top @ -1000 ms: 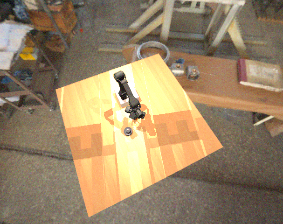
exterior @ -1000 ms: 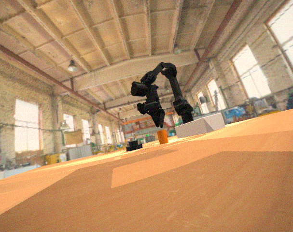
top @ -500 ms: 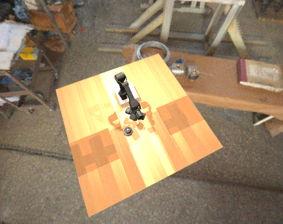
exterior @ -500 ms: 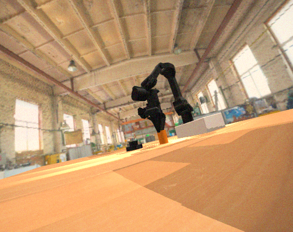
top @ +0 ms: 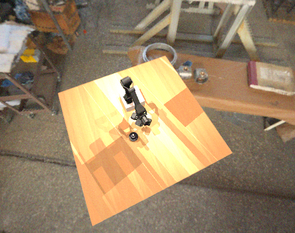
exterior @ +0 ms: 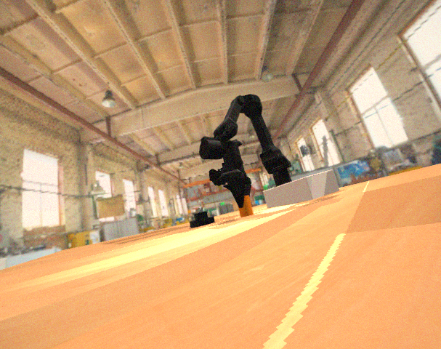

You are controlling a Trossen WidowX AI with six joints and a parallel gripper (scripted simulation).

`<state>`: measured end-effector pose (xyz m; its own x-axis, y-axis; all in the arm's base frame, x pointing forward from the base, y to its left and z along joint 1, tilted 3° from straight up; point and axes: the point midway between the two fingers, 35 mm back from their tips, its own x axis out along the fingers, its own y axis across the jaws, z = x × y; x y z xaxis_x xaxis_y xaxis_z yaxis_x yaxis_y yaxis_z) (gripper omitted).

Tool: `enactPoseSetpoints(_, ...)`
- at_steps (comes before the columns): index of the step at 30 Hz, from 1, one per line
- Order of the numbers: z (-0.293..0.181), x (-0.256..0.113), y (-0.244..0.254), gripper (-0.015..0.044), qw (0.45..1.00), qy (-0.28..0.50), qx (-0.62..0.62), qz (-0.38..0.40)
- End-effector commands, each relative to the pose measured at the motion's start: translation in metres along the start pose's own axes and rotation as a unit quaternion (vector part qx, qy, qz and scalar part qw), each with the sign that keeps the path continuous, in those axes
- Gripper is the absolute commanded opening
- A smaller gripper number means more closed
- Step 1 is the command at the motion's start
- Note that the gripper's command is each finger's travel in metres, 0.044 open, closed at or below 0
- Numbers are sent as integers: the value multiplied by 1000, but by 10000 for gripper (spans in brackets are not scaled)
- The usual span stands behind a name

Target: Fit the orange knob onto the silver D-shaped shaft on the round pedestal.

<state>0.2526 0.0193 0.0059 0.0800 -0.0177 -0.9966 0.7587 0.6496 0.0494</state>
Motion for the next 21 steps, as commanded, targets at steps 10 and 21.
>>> enactPoseSetpoints(10,-2,19,-3,440,1000,-1,1,-3)
enactPoseSetpoints(21,-2,19,-3,151,1000,-1,1,-3)
